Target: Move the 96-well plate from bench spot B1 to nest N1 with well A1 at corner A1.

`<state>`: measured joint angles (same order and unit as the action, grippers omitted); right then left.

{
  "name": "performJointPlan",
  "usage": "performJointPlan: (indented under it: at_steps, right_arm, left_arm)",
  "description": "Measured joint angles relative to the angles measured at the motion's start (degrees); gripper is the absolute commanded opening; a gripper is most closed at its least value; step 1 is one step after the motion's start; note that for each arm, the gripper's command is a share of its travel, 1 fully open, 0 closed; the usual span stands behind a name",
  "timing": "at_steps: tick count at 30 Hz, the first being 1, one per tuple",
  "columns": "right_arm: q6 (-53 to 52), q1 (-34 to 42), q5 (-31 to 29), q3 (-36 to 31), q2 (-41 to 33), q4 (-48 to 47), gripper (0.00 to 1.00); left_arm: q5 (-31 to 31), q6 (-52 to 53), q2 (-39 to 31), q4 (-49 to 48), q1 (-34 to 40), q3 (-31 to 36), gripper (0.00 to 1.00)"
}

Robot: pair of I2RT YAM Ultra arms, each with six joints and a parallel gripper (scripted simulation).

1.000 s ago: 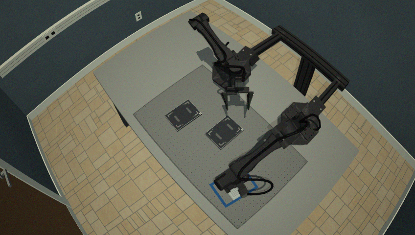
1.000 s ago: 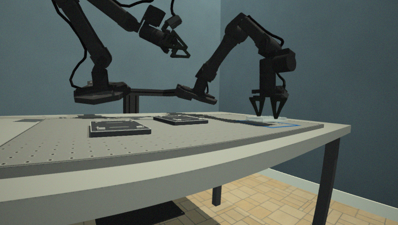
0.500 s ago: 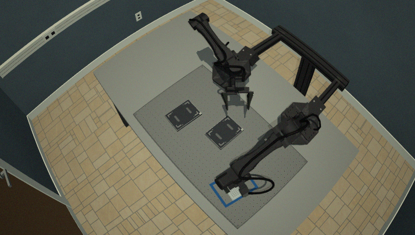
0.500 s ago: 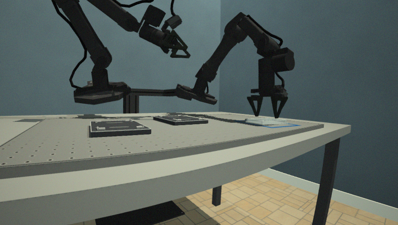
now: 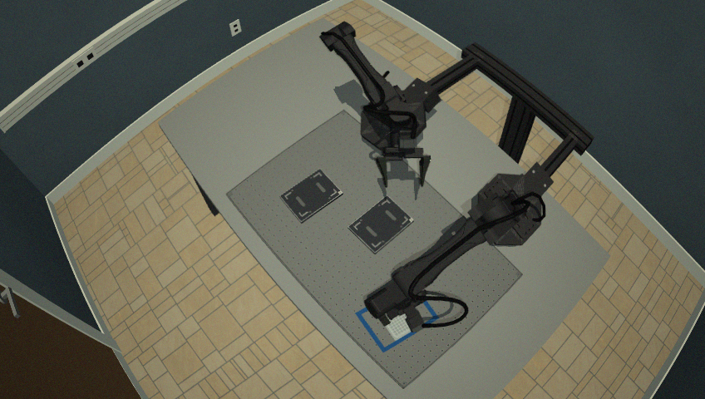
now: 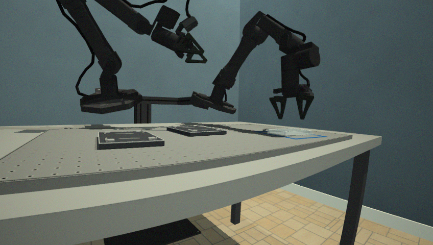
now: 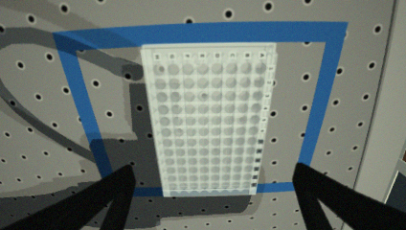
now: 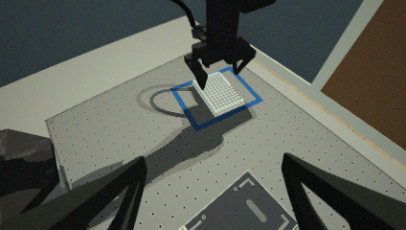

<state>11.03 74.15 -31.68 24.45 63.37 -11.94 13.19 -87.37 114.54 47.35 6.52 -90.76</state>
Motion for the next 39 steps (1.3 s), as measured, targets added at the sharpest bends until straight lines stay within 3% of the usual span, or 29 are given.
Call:
performJointPlan:
  at_steps: [13,24,39]
  right_arm:
    - [0.0,0.0,0.0,0.0,0.0,0.0,1.0]
    - [0.0,0.0,0.0,0.0,0.0,0.0,1.0]
    - [0.0,0.0,0.0,0.0,0.0,0.0,1.0]
  left_arm:
    - [0.5,-1.9,-3.5,12.5,2.5,-11.6,1.0]
    - [0.5,-0.9,-3.1,16.4,2.4,-12.2,1.0]
    - [0.5,27.7,-2.2,16.4,2.0,-12.2,1.0]
